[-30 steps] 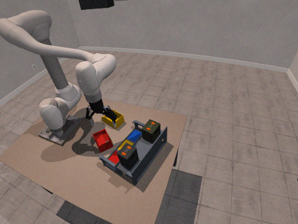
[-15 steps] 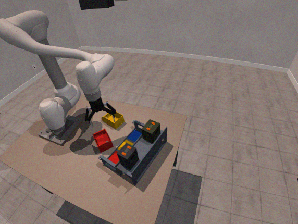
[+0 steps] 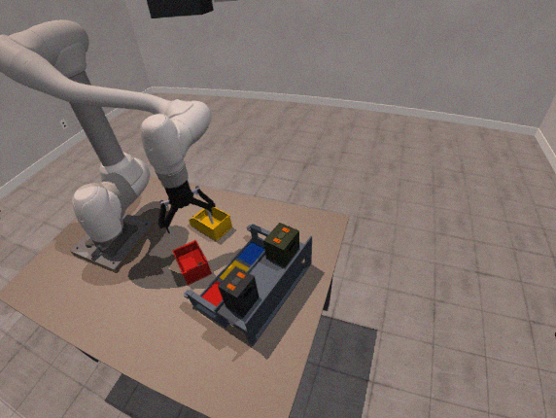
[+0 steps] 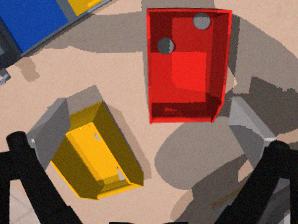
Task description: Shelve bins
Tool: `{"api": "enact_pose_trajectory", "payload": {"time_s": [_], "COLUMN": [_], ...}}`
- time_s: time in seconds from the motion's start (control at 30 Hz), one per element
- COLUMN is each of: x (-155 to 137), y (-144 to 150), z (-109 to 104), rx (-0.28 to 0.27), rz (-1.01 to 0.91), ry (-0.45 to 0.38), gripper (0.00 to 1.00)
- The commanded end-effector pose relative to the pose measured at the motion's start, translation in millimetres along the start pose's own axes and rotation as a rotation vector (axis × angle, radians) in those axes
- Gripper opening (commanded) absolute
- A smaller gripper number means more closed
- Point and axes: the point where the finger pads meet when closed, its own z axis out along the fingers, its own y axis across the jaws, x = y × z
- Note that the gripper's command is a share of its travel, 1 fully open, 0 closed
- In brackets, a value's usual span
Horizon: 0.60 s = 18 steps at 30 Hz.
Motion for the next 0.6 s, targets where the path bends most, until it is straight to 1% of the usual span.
{"api": "enact_pose_trajectory", "payload": {"time_s": [0.0,0.23,0.27,0.57], "x": [-0.7,-1.1,-1.1,-1.1], "y": [0.0,0.0,0.0,0.0], "z": [0.2,0.4,0.4,0.4], "rx": [0.000,0.000,0.000,0.000], "rz": [-0.008,-0.015,-0.015,-0.015], "ry": [0.000,0.000,0.000,0.000], "gripper": [1.00,1.00,0.10,0.10]}}
